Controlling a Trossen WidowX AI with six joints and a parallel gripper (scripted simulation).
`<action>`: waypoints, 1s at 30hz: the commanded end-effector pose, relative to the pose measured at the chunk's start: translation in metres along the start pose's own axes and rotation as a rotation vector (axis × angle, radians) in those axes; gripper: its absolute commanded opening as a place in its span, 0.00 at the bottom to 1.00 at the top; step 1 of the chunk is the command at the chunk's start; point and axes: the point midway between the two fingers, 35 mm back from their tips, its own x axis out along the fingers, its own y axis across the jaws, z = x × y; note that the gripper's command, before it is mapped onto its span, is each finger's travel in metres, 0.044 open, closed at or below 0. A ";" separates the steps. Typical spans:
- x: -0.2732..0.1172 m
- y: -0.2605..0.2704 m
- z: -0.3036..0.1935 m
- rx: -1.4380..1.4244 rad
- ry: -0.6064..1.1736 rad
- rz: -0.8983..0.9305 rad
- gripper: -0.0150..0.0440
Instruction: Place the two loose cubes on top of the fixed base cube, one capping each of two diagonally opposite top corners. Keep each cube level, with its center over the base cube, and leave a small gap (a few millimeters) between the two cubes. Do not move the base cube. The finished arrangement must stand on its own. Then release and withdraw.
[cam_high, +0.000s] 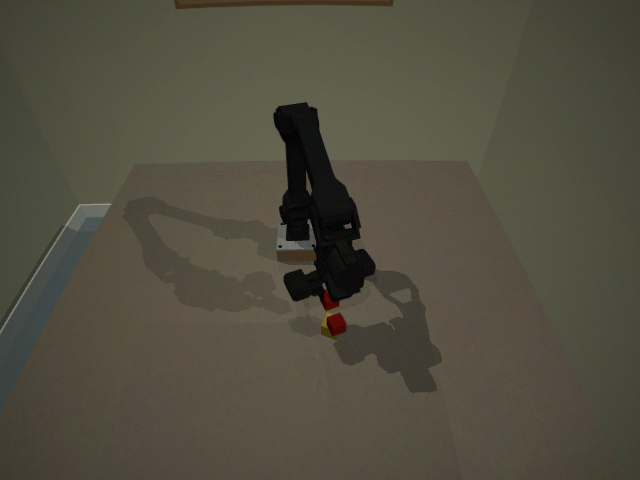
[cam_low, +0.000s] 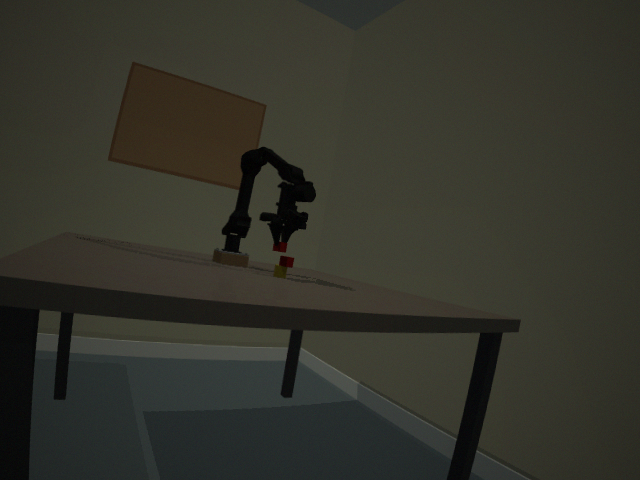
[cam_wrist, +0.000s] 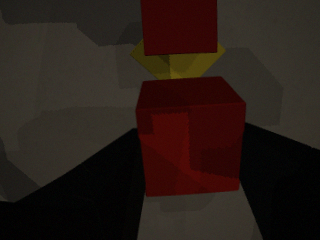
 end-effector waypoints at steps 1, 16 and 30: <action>0.012 0.000 -0.003 -0.007 0.007 -0.002 0.43; 0.013 0.000 -0.003 -0.007 0.007 -0.002 0.43; 0.041 -0.001 -0.002 0.000 0.007 -0.002 0.43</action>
